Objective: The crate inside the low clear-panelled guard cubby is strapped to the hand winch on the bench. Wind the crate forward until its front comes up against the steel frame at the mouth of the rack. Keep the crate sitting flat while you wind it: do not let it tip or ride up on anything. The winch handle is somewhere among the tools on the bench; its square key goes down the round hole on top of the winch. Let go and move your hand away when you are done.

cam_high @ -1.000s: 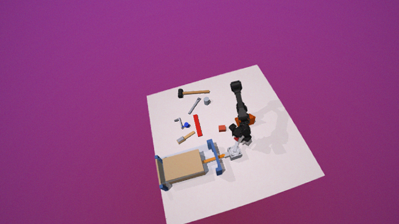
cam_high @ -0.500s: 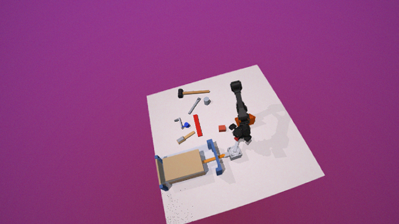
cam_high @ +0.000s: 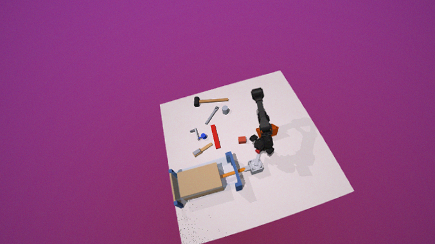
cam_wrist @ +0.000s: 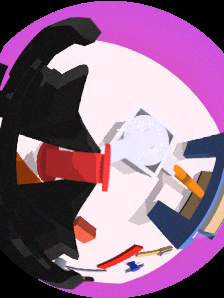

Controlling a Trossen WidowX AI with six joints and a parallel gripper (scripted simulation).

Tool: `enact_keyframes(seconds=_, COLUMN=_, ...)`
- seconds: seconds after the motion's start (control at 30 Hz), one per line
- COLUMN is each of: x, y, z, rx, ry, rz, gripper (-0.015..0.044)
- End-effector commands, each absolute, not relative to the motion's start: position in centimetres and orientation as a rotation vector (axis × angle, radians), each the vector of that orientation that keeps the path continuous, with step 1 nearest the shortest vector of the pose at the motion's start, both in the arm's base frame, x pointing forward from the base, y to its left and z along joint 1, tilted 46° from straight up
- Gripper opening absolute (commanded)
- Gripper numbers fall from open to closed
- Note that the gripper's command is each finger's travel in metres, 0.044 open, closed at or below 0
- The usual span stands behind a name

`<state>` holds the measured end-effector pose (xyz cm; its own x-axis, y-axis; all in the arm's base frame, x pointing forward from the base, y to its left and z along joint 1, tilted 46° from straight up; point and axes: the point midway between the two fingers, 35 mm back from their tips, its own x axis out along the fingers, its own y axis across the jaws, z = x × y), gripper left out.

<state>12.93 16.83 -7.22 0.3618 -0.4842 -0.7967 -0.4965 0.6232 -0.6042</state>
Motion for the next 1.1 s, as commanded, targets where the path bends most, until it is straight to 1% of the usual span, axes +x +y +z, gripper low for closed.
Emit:
enact_keyframes(seconds=0.0, x=13.0, y=16.5, z=-7.2, rx=-0.973, ry=1.261, rz=0.008, gripper=0.0)
enact_keyframes(seconds=0.5, x=14.4, y=15.9, z=-6.7, rx=-0.974, ry=1.26, rz=0.007, gripper=0.0)
enact_keyframes(seconds=1.07, x=17.0, y=15.3, z=-6.1, rx=-0.974, ry=1.258, rz=0.005, gripper=0.0)
